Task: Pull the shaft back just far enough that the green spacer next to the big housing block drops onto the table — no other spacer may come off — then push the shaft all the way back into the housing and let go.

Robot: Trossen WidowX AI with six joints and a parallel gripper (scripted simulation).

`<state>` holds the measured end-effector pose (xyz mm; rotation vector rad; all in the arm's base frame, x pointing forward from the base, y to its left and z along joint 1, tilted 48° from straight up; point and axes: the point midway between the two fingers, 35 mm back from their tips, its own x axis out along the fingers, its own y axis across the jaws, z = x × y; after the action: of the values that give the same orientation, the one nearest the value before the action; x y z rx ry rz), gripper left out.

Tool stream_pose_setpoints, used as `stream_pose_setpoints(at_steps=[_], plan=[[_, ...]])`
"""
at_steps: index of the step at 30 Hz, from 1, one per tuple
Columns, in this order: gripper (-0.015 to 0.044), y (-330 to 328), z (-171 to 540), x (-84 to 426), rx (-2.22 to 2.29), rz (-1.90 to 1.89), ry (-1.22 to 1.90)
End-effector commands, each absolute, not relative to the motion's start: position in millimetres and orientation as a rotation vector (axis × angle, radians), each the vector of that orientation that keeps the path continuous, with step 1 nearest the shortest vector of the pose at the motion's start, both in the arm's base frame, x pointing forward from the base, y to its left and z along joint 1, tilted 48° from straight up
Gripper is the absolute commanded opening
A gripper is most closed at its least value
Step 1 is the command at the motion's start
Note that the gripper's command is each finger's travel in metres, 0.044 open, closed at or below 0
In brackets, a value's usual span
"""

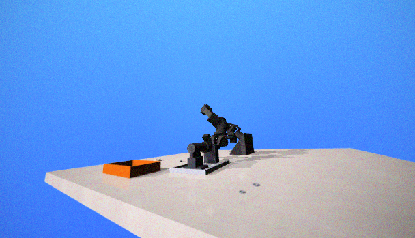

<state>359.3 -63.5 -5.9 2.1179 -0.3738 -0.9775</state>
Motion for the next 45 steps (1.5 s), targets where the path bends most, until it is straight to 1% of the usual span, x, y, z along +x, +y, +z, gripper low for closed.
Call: stream_pose_setpoints(at_steps=[1,45], plan=[[0.0000,-63.8,-4.9,363.1,2.120,-0.974,-0.375],[0.0000,-64.0,-5.8,377.6,2.121,-0.973,-0.376]])
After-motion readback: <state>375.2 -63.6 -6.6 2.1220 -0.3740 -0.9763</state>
